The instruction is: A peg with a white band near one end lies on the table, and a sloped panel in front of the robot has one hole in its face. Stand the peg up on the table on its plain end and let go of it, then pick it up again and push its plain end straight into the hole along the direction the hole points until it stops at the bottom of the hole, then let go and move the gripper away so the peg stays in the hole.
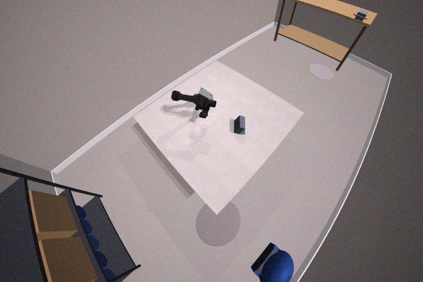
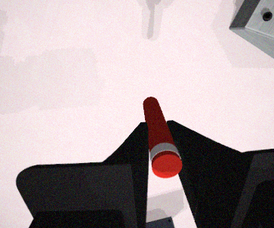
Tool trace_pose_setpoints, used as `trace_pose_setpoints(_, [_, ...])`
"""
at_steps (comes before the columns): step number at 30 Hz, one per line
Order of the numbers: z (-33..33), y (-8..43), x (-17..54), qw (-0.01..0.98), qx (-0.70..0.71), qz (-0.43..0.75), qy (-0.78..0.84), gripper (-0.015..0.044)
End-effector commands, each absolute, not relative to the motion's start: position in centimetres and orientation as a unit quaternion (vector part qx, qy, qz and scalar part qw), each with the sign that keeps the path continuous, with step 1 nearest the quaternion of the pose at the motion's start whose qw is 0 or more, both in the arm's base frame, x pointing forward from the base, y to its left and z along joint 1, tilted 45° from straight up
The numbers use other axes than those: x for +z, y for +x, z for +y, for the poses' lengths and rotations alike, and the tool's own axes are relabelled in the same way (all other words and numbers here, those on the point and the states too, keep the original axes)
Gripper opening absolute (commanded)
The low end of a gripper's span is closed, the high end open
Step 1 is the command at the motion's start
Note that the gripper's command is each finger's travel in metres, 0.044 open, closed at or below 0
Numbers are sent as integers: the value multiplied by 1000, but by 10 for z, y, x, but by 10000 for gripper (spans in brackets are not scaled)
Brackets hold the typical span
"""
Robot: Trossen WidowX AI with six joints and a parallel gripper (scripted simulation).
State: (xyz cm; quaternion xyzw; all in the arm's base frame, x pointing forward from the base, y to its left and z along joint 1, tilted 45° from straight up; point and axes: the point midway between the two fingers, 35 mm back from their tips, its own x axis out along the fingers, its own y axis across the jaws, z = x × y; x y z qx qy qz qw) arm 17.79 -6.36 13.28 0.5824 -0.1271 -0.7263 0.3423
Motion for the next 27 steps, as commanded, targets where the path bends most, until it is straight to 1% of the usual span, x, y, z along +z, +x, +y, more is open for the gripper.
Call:
trace_pose_setpoints(1, [-62, 181, 127, 325, -724, -122, 596, 0])
trace_pose_setpoints(27, [-54, 209, 97, 222, -692, -96, 681, 0])
